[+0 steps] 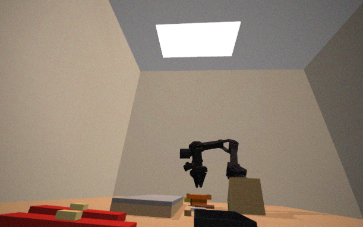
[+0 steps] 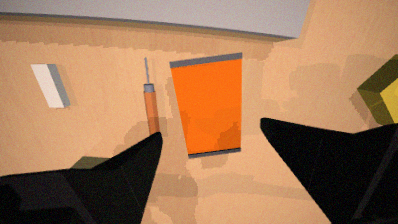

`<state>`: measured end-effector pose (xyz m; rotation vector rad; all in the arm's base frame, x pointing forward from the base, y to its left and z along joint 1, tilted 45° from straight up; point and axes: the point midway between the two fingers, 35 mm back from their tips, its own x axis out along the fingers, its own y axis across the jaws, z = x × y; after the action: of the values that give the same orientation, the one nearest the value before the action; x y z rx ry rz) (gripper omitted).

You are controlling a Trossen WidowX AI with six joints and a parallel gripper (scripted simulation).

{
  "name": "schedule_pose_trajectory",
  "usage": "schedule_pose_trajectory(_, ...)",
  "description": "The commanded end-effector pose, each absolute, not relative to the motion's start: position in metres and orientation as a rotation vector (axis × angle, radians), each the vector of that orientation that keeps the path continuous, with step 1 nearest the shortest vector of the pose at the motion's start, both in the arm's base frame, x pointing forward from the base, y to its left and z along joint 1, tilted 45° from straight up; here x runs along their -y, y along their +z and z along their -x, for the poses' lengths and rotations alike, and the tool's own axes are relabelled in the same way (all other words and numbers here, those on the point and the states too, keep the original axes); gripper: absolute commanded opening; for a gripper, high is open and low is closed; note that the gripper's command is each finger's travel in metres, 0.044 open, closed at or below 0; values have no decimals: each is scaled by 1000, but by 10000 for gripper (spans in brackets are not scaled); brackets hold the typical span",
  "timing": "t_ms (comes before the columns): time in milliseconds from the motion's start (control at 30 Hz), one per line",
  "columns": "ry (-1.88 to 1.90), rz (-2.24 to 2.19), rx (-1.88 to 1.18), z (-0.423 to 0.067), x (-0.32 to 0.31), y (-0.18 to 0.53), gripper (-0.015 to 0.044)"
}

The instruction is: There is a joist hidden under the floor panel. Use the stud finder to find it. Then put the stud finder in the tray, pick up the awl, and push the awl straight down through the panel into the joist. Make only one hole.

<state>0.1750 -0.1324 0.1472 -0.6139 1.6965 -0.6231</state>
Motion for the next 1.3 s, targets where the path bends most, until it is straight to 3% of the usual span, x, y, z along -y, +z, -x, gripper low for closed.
schedule_pose_trajectory(0,-631,616,-1705,-172,136,149,440)
schedule_pose_trajectory(1200,-634,617,-1704,-165,172,115,440)
schedule_pose_trajectory(1267,-634,617,-1704,-165,172,115,387)
